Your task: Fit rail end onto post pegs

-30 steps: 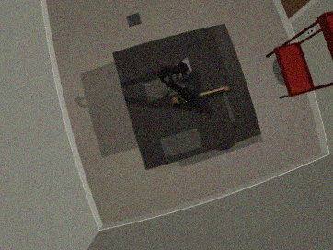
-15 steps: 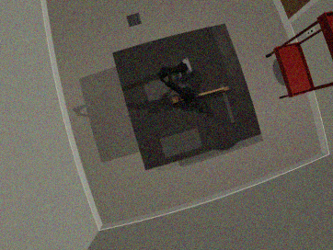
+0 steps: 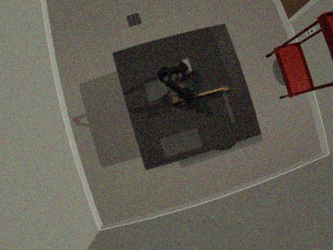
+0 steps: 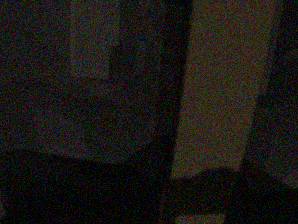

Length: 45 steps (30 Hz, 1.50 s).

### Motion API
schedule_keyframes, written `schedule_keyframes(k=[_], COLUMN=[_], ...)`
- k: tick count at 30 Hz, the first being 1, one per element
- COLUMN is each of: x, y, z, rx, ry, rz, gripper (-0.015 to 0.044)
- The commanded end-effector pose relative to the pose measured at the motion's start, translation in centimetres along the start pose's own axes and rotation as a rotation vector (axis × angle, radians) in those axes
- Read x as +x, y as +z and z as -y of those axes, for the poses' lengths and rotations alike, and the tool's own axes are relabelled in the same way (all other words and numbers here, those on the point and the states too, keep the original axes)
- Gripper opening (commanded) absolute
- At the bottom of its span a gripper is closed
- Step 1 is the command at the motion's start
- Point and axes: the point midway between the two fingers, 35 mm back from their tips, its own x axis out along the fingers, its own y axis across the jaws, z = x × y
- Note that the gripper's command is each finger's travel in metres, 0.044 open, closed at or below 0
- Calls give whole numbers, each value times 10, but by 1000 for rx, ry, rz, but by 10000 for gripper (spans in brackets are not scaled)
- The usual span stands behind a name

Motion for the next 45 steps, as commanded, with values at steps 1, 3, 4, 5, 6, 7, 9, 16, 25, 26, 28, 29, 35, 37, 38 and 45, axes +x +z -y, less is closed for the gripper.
schedule_keyframes(k=[1,3,4,5,6,7,9,16,25,26,28,29,35,37,38,45], x=[-1,-1,-1,-1,-1,-1,-1,-1,-1,-1,-1,-1,-1,-1,-1,-1], y=[-2,-3,-3,-3,-4,-4,-5,-7,-10,-10,-10,-11,-13,-13,-14,-16], z=[0,0,0,0,0,0,0,0,0,0,0,0,0,0,0,0], rx=[-3,-3,-3,-3,-3,-3,-3,-3,-3,-3,-3,-3,-3,-3,-3,-3], ry=[-3,-3,-3,-3,-3,-3,-3,-3,-3,-3,-3,-3,-3,-3,-3,-3], rz=[-2,-2,-2,-2,-2,-2,-2,-2,-2,-2,-2,-2,-2,-2,-2,-2], gripper=[0,0,0,0,0,0,0,0,0,0,0,0,0,0,0,0])
